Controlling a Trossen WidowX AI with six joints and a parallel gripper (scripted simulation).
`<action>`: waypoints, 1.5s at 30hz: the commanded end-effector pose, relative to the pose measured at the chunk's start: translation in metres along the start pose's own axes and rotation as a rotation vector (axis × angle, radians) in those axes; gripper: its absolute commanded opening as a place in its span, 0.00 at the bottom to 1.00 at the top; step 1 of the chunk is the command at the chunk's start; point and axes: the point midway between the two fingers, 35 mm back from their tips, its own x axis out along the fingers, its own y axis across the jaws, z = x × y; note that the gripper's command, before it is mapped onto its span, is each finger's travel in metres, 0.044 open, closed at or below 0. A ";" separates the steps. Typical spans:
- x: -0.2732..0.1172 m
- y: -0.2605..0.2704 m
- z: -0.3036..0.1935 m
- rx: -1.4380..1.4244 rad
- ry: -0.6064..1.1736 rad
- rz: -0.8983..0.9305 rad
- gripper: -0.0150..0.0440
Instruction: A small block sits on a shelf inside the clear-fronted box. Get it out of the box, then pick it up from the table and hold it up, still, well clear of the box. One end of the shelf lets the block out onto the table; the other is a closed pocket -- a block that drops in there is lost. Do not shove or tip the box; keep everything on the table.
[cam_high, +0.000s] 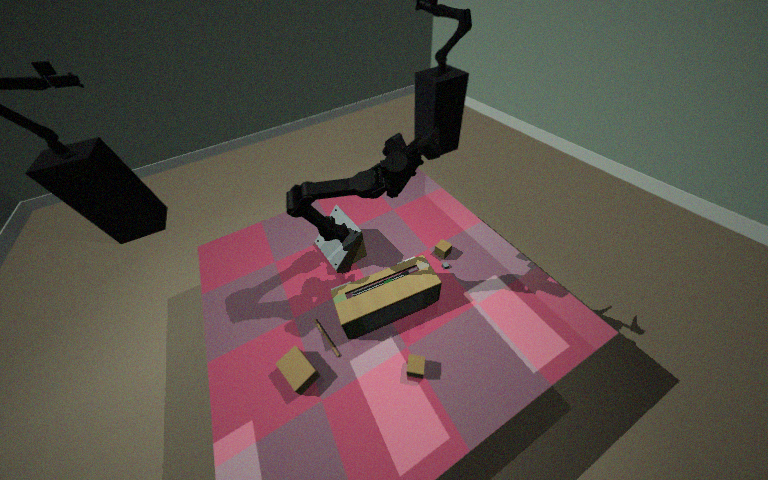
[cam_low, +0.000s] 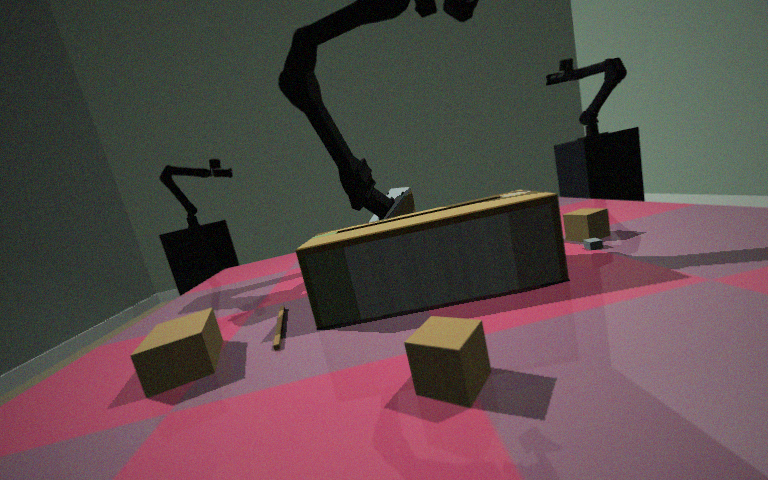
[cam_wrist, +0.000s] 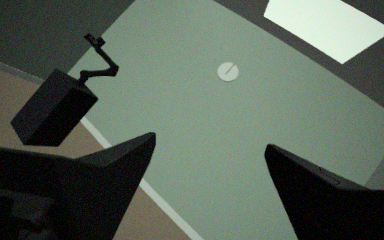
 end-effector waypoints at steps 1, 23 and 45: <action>-0.012 0.014 -0.079 0.308 0.320 -0.028 0.93; -0.171 0.151 -0.232 0.949 1.559 0.031 0.93; -0.303 0.185 -0.210 0.795 2.338 0.263 0.93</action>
